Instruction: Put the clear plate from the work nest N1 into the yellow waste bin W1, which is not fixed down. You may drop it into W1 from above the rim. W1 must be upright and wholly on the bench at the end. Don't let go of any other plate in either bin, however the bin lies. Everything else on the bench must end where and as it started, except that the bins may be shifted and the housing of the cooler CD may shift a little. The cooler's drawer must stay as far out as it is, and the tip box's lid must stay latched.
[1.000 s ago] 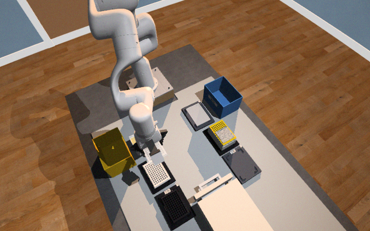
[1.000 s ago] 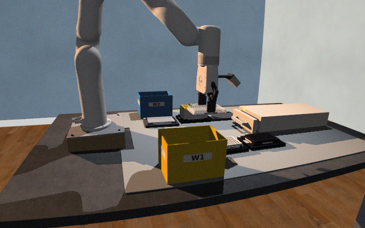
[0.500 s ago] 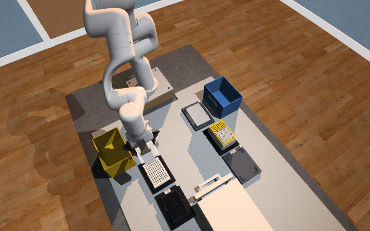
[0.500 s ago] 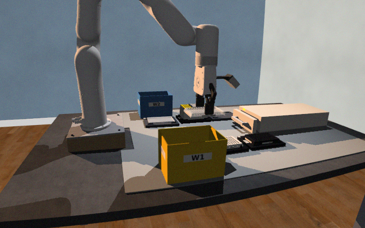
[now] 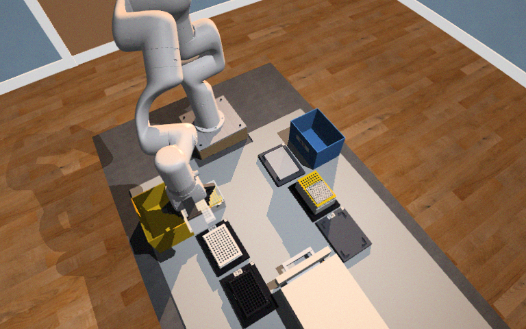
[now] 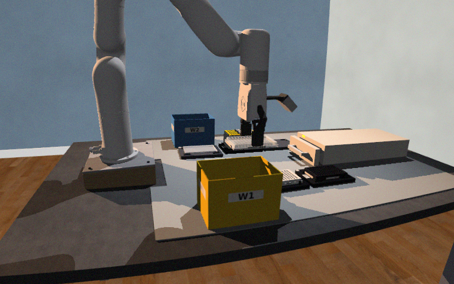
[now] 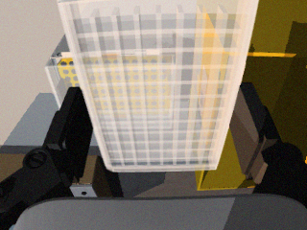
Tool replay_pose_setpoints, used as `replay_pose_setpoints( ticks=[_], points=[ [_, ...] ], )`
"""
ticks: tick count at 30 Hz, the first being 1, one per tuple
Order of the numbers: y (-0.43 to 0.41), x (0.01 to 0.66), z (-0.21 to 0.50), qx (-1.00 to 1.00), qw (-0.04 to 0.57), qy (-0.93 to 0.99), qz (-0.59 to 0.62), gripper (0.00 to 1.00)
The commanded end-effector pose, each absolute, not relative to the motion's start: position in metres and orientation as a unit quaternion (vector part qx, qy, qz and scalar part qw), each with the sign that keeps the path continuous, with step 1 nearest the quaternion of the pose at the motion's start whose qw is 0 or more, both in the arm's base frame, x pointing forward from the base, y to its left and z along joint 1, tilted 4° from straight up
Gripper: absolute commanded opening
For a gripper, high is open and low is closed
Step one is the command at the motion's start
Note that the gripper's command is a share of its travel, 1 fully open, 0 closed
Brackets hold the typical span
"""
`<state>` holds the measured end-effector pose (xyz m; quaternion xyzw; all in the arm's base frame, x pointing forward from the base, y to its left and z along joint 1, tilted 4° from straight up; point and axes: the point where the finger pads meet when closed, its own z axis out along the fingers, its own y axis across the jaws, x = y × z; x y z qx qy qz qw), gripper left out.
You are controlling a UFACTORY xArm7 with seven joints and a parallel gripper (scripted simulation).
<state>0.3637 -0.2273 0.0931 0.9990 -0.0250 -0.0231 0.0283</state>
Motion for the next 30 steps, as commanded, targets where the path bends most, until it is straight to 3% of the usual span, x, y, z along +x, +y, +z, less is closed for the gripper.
replay_pose_setpoints(
  ticks=[1,30],
  points=[
    [-0.235,0.359,0.095,0.999,0.029,-0.026,-0.021,0.0],
    [-0.288,0.319,0.1,0.999,0.029,-0.026,-0.021,0.0]
  ],
)
